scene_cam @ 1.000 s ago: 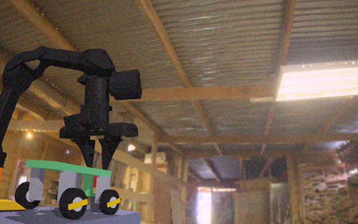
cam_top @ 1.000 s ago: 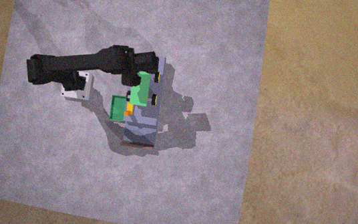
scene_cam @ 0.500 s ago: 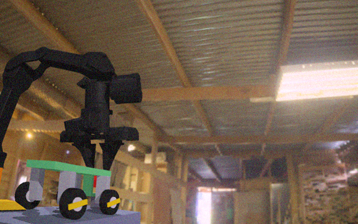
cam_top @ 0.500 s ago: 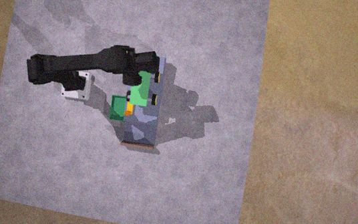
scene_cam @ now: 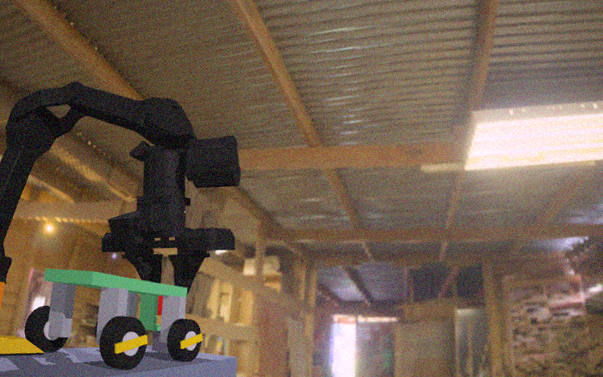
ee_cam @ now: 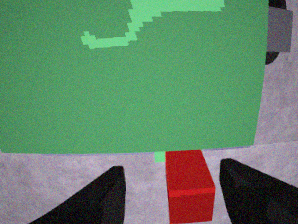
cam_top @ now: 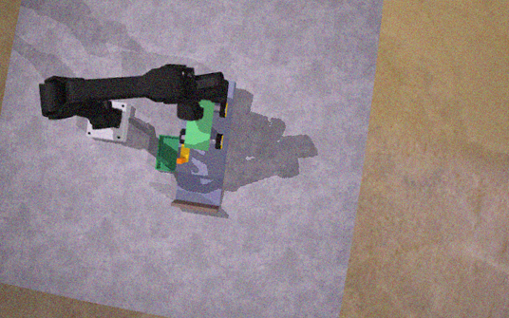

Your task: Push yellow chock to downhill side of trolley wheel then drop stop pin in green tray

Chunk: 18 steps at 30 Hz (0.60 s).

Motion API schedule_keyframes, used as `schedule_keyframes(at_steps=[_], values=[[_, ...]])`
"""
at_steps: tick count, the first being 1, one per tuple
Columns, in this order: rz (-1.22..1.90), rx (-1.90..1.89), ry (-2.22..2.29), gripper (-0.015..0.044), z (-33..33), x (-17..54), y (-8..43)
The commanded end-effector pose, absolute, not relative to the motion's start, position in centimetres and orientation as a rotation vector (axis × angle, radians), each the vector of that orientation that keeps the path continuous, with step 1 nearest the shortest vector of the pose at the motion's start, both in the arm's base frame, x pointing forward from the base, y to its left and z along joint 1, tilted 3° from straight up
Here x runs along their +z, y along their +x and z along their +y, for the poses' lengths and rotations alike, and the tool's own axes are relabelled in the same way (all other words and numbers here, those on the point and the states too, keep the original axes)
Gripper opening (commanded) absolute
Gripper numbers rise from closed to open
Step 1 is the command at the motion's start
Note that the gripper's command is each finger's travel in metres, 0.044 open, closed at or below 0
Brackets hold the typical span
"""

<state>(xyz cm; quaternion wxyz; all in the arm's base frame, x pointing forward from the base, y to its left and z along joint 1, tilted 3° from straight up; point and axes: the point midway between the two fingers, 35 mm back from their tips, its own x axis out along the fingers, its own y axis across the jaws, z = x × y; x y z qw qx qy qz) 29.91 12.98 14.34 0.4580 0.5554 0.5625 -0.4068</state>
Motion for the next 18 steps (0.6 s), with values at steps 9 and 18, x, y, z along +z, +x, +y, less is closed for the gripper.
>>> schedule_keyframes(at_steps=[9,18], values=[[1.394,-1.019,1.365,0.019,13.25,12.69,29.55],[1.39,-1.006,1.365,0.0111,13.24,13.03,29.69]])
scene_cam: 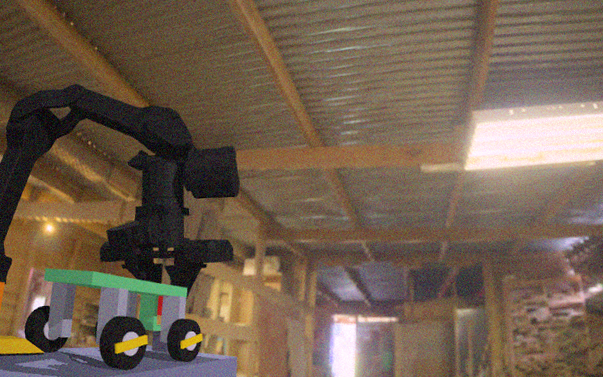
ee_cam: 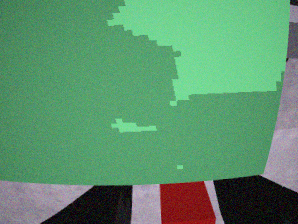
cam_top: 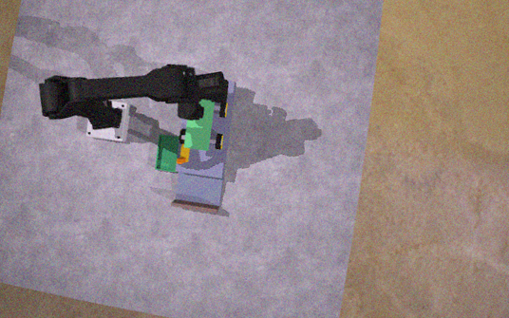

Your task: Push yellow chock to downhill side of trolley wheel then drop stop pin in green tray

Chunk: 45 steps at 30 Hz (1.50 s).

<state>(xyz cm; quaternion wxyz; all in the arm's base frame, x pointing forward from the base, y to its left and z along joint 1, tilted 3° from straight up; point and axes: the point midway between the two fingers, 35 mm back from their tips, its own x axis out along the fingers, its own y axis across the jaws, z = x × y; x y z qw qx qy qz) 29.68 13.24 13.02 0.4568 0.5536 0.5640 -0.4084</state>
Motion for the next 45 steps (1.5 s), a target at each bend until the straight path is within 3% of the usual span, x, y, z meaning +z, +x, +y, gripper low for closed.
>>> schedule_keyframes(at_steps=[1,2,11,45], values=[[1.39,-1.006,1.365,0.0085,13.2,13.0,29.7],[1.39,-1.006,1.365,0.0059,13.2,13.0,29.7],[1.39,-1.007,1.365,0.0,13.2,13.0,29.7],[1.394,-1.019,1.365,0.0,13.0,14.7,29.4]])
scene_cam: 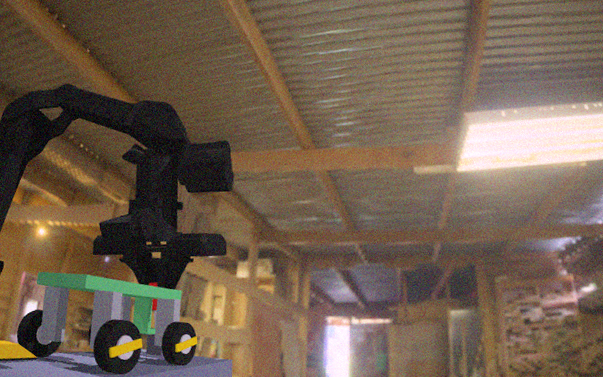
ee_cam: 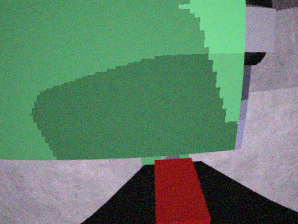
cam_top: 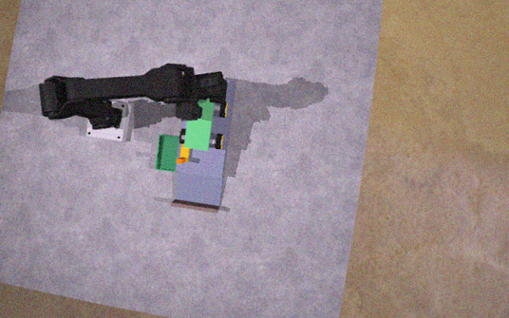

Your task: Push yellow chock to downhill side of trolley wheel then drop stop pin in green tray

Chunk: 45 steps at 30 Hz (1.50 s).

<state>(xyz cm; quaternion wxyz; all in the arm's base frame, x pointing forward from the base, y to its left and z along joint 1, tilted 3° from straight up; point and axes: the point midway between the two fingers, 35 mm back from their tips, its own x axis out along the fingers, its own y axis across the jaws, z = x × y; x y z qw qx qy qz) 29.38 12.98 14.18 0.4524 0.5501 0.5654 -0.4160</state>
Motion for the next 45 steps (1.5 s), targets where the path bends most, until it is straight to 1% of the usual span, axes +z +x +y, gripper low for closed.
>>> schedule_keyframes(at_steps=[1,45], values=[[1.394,-1.019,1.365,0.0,13.0,14.8,29.4],[1.394,-1.019,1.364,0.0,12.7,16.3,29.4]])
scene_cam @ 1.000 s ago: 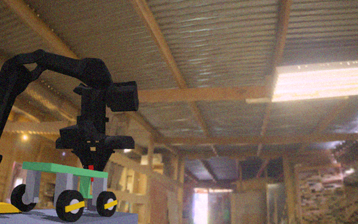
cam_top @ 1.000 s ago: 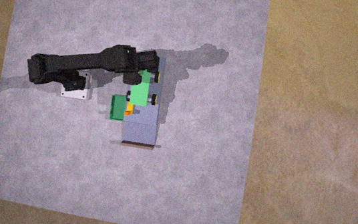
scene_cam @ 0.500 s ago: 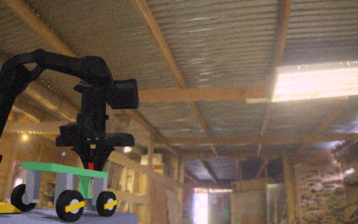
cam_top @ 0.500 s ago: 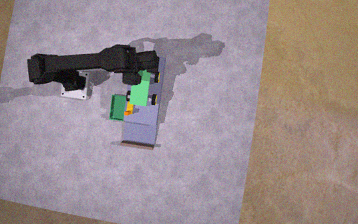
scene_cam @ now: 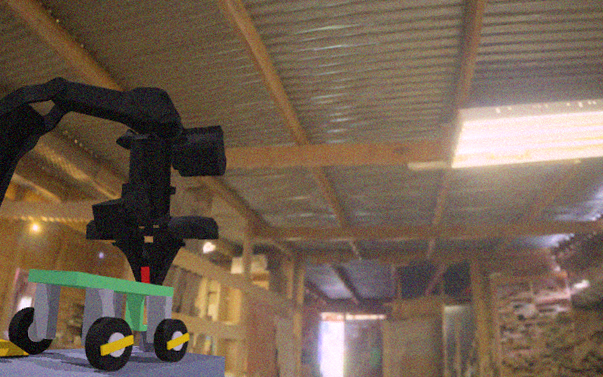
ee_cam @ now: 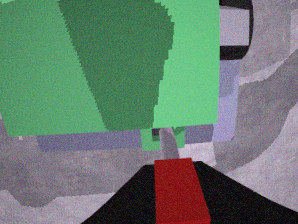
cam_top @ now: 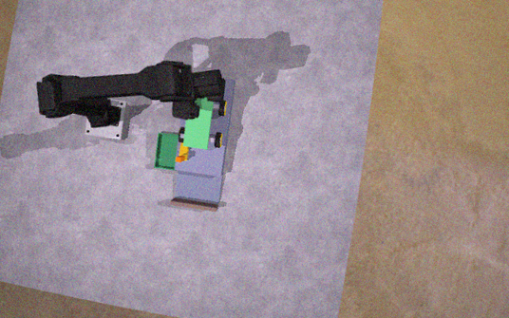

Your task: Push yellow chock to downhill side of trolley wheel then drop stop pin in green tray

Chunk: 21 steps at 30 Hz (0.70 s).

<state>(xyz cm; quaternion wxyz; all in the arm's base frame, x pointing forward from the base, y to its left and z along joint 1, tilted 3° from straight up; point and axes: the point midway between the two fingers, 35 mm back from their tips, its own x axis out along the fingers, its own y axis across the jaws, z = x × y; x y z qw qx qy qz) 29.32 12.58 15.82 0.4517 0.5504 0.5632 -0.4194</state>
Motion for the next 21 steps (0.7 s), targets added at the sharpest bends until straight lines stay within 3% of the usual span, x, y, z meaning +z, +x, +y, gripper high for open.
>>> schedule_keyframes(at_steps=[1,21], values=[[1.394,-1.019,1.364,0.0,12.68,16.38,29.36],[1.394,-1.019,1.365,0.0,12.76,17.07,29.39]])
